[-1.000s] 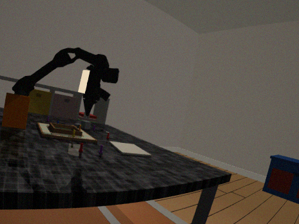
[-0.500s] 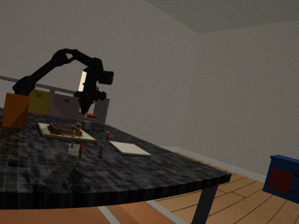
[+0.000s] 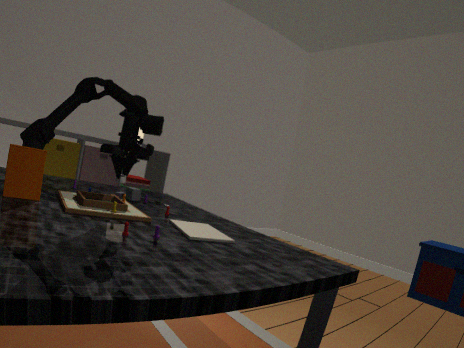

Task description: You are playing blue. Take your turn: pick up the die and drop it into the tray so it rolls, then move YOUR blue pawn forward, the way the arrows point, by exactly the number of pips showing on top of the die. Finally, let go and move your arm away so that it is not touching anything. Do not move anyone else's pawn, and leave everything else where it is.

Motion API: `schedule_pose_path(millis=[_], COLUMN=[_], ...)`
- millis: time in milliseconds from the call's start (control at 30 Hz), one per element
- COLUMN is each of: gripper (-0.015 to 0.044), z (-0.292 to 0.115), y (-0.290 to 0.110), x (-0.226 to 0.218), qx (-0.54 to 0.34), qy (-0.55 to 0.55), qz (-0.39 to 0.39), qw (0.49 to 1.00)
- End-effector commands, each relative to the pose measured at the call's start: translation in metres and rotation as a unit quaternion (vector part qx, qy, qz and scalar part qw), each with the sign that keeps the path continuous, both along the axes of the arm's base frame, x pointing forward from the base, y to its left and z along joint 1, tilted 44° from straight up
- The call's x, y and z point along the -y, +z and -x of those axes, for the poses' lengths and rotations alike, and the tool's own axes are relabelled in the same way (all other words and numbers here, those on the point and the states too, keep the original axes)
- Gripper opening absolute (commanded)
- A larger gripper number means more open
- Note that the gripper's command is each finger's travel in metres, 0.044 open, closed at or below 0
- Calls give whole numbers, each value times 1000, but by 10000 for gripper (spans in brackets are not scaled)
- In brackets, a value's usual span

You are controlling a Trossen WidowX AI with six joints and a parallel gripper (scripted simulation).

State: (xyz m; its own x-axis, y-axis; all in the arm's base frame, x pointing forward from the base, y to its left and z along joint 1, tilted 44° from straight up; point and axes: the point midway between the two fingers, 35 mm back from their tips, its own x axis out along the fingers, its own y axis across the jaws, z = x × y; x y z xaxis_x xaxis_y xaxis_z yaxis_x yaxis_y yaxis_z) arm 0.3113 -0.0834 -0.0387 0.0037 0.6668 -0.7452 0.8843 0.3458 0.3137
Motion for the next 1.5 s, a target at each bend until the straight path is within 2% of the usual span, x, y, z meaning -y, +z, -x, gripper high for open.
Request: schedule_pose_path(millis=[0, 500, 700, 1100, 1467], gripper=[0, 0, 0, 0, 0], z=[6, 36, 38, 46, 46], y=[8, 34, 34, 23, 20], x=[-17, -74, -77, -81, -81], qx=[-34, -168, -174, -179, -126], qy=[-35, -175, -181, -174, -205], qz=[-5, -14, -12, 173, 334], qw=[999, 970, 968, 953, 911])
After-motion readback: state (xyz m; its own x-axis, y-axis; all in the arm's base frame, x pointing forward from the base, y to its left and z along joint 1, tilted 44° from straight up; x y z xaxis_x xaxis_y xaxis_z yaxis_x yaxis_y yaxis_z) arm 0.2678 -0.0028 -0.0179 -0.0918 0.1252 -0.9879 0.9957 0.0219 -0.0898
